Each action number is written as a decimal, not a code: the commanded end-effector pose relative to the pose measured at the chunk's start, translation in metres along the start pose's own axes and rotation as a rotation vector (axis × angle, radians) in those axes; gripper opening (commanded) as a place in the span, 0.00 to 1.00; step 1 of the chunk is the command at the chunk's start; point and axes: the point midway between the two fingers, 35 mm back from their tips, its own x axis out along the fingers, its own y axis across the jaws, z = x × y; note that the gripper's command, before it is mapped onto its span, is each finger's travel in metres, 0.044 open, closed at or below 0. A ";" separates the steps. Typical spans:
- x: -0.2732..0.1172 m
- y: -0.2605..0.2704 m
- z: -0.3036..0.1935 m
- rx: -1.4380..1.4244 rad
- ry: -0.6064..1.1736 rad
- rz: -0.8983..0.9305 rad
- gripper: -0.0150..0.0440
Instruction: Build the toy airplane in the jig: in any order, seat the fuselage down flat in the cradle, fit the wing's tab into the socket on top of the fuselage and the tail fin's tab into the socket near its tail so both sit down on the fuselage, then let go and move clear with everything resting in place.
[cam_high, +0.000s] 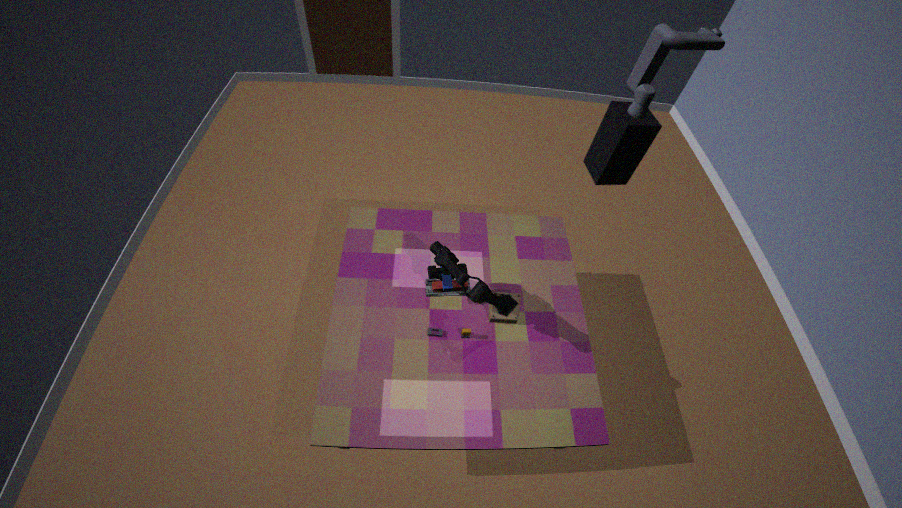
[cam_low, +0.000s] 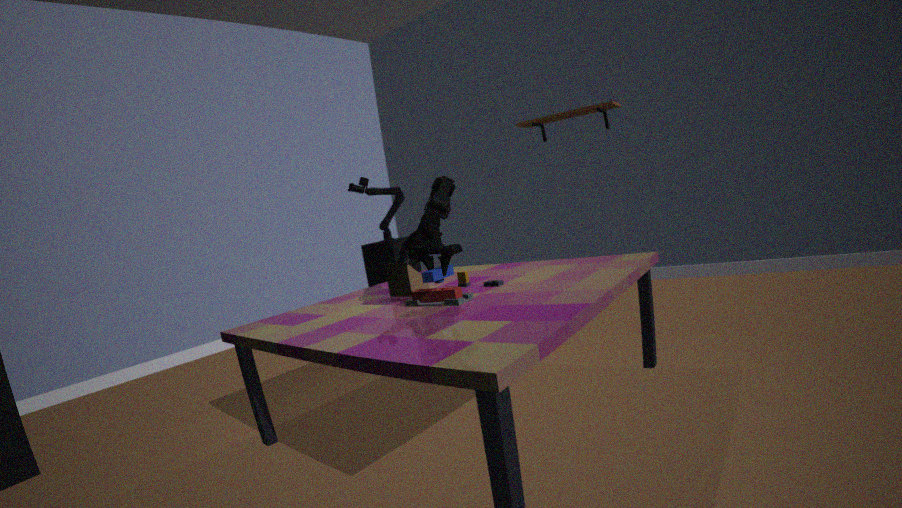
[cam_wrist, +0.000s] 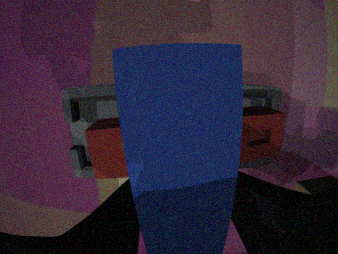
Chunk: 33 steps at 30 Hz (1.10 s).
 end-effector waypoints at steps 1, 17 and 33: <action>0.005 0.001 0.000 0.004 0.000 0.003 0.58; 0.029 0.000 -0.001 0.004 0.002 0.003 0.58; 0.028 0.000 -0.001 -0.001 0.000 0.002 0.35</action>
